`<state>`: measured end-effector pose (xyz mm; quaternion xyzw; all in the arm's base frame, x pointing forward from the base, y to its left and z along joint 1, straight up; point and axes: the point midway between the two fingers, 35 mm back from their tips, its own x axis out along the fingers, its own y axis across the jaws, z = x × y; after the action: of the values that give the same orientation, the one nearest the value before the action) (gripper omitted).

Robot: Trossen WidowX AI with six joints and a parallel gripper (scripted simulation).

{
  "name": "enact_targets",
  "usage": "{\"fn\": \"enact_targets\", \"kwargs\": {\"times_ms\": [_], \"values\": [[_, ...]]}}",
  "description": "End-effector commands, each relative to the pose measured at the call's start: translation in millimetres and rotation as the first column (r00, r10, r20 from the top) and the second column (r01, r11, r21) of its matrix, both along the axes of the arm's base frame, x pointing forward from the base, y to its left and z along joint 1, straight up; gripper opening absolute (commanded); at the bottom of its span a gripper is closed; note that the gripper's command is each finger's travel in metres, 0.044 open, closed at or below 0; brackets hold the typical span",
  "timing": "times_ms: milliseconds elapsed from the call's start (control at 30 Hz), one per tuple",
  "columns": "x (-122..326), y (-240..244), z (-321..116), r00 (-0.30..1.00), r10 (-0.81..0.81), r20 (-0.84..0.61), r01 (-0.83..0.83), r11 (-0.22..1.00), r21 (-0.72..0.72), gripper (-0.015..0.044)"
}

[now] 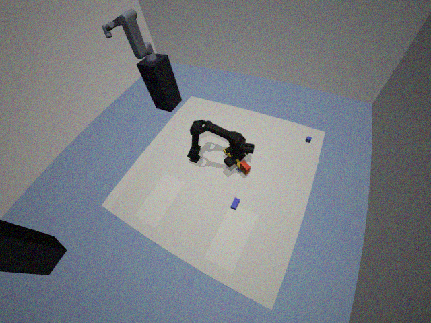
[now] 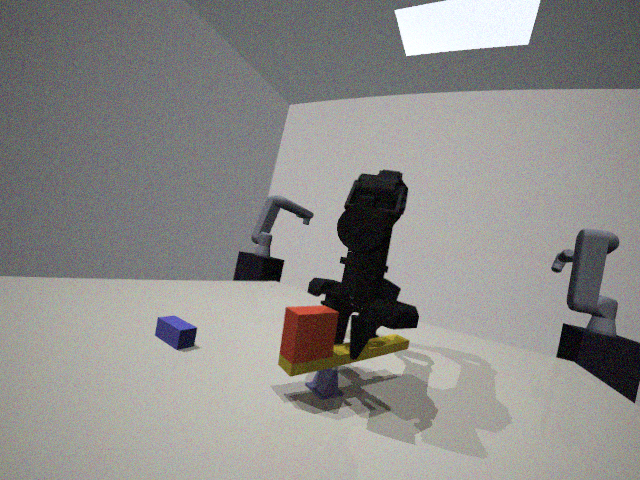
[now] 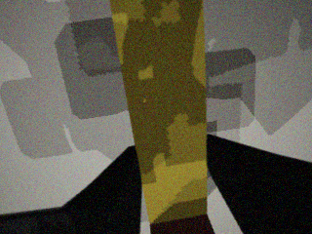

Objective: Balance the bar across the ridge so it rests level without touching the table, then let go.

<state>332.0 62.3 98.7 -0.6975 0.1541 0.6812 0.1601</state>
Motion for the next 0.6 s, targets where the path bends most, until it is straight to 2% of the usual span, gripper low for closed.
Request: {"fn": "enact_targets", "kwargs": {"times_ms": [0,567], "values": [[0.5,0.2,0.4,1.0,0.003,0.004,-0.003,1.0,0.002,0.0],[0.6,0.2,-1.1,1.0,0.003,0.004,-0.003,1.0,0.002,0.0]]}}
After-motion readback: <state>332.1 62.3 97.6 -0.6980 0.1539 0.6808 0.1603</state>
